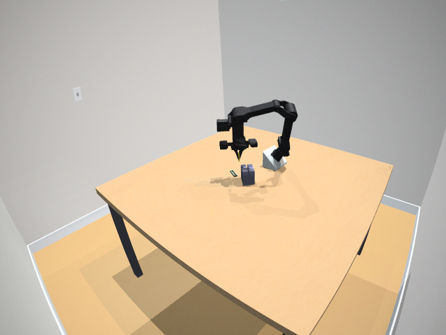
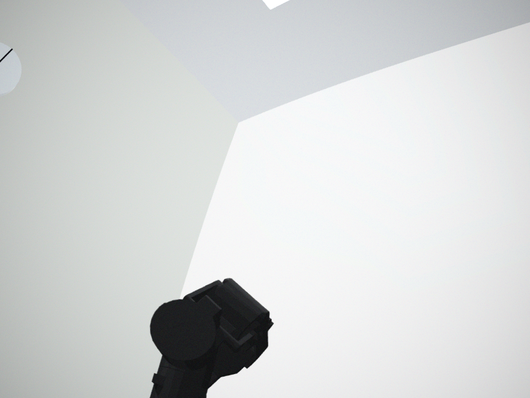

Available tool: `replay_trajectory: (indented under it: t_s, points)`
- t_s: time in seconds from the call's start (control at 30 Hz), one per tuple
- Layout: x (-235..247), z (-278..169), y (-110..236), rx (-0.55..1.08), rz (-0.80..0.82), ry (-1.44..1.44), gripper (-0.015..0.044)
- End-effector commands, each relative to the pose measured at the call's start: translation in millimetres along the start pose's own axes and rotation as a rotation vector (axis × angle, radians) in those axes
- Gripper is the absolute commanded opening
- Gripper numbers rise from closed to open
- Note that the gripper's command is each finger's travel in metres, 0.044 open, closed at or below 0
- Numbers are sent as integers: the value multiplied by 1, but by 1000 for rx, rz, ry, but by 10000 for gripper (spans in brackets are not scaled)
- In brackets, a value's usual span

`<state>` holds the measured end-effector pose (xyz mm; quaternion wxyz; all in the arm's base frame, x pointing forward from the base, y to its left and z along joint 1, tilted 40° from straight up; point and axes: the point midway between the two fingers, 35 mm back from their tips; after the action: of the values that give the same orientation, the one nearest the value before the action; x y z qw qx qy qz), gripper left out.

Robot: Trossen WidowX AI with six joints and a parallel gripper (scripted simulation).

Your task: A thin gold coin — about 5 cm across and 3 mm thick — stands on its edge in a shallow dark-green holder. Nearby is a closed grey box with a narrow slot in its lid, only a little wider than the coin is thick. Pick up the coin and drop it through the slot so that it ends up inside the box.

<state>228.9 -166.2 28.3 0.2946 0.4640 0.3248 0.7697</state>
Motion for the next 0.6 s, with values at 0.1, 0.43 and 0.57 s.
replay_trajectory:
  t_s: [0.1,0.43,0.57]
  points:
    - [15,11,0,-5,1,-4,0]
    - [37,24,-1,-7,5,-1,0]
    - [46,29,-1,-8,7,0,0]
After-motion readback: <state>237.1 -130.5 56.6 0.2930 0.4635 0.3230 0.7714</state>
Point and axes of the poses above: the point midway between the two fingers, 35 mm back from their tips, its own y axis back along the fingers, its own x axis across the jaws, z = x × y, and after that the axes turned 14 degrees about -y, right-handed
